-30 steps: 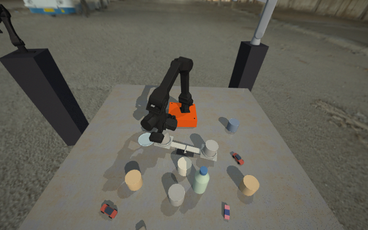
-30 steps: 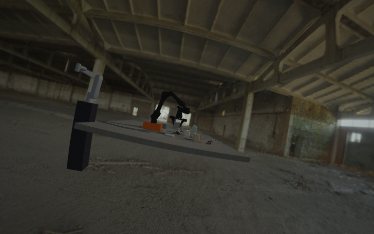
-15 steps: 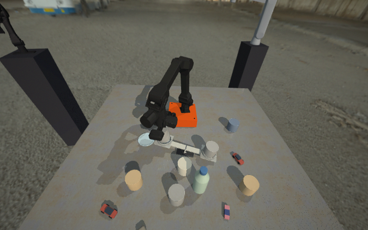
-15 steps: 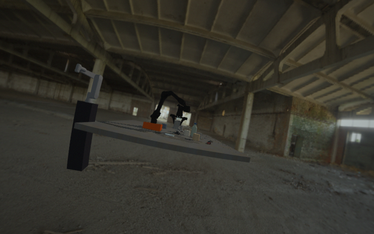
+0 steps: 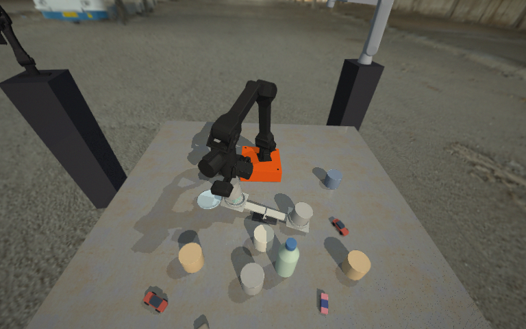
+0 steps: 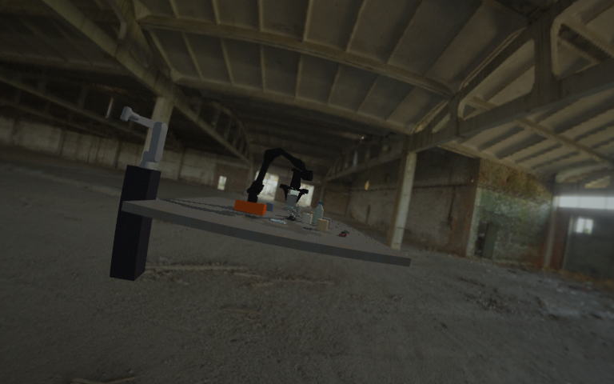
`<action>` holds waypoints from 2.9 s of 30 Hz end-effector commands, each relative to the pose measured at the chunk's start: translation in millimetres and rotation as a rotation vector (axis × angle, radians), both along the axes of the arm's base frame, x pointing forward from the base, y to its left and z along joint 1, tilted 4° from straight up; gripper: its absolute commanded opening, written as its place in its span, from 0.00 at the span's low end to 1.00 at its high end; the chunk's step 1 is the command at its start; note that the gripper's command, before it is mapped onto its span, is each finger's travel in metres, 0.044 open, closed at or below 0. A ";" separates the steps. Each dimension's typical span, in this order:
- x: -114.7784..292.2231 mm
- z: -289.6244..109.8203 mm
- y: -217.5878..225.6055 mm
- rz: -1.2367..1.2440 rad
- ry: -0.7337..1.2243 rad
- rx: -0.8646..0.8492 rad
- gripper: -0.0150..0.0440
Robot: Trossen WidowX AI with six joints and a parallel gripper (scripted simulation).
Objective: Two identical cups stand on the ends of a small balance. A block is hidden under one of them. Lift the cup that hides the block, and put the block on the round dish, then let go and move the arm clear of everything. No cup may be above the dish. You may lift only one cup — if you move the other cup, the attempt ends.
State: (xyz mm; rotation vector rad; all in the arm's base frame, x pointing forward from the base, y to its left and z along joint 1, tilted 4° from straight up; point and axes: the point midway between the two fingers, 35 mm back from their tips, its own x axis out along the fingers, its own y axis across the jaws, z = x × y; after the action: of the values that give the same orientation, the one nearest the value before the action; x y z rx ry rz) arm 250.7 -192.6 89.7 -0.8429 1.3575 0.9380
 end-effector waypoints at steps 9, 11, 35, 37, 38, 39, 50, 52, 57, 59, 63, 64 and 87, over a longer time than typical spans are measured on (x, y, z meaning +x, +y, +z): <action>0.3 18.9 -1.9 0.004 -0.009 -0.011 0.25; 0.0 21.5 -1.8 0.004 -0.009 -0.011 0.25; -4.1 38.7 1.5 0.000 0.000 0.000 0.25; -4.1 38.7 1.5 0.000 0.000 0.000 0.25; -4.1 38.7 1.5 0.000 0.000 0.000 0.25; -4.1 38.7 1.5 0.000 0.000 0.000 0.25; -4.1 38.7 1.5 0.000 0.000 0.000 0.25; -4.1 38.7 1.5 0.000 0.000 0.000 0.25; -4.1 38.7 1.5 0.000 0.000 0.000 0.25; -4.1 38.7 1.5 0.000 0.000 0.000 0.25; -4.1 38.7 1.5 0.000 0.000 0.000 0.25; -4.1 38.7 1.5 0.000 0.000 0.000 0.25; -10.1 34.0 -7.3 0.000 -0.001 -0.002 0.25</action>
State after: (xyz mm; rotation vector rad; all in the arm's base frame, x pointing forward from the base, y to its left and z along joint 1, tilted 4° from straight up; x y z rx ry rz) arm 245.5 -192.4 127.1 -0.8442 1.3568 0.9411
